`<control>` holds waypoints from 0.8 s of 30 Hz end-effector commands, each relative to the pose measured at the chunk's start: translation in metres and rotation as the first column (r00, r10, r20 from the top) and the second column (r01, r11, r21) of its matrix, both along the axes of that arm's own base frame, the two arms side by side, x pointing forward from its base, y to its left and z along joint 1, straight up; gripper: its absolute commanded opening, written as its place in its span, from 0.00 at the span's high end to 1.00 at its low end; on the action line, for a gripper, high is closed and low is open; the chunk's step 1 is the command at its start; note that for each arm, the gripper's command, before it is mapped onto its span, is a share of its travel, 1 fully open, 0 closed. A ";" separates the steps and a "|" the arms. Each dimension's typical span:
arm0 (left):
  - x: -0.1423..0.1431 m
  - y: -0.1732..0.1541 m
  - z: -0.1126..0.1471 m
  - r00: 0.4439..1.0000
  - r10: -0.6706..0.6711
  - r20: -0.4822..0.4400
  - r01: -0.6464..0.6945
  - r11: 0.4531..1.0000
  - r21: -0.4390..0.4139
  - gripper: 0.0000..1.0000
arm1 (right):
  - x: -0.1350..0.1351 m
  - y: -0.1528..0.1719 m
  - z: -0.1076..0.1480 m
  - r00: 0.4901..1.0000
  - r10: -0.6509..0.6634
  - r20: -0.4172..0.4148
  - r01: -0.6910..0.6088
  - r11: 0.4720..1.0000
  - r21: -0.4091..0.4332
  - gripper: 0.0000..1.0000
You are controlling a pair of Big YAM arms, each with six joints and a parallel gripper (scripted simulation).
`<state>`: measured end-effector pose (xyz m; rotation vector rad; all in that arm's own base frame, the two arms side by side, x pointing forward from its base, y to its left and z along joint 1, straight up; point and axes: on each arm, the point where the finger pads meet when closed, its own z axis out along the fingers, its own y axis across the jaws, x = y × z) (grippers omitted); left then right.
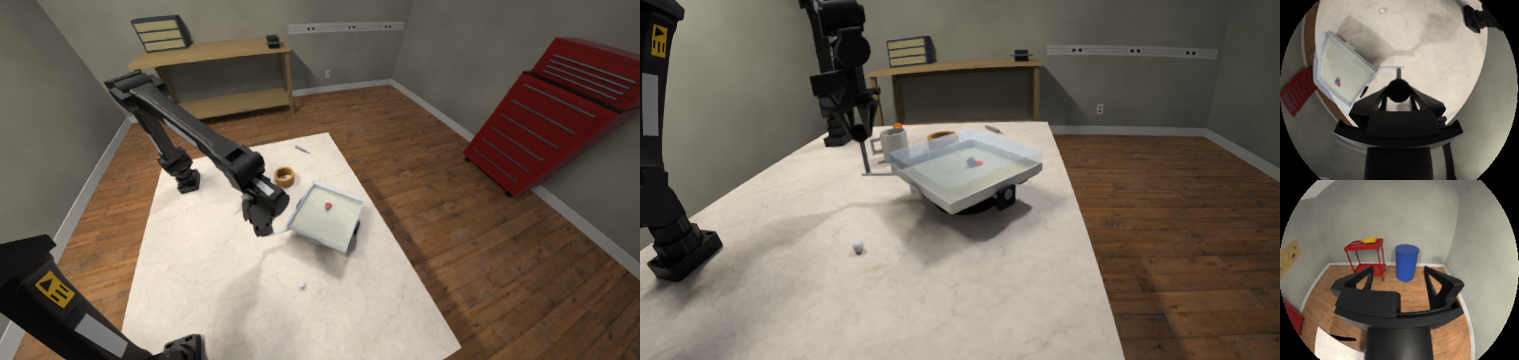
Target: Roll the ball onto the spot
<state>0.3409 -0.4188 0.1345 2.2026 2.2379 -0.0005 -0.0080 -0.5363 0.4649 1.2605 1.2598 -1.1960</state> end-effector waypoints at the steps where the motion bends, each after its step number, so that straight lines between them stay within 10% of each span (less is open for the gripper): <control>1: 0.019 -0.009 0.014 1.000 -0.002 0.021 0.002 1.000 -0.025 1.00 | -0.007 -0.008 0.036 1.000 -0.014 0.012 0.015 0.998 -0.065 0.00; 24: 0.008 0.009 0.019 1.000 -0.002 0.017 0.002 1.000 -0.019 1.00 | -0.007 -0.008 0.036 1.000 -0.014 0.012 0.015 0.998 -0.065 0.00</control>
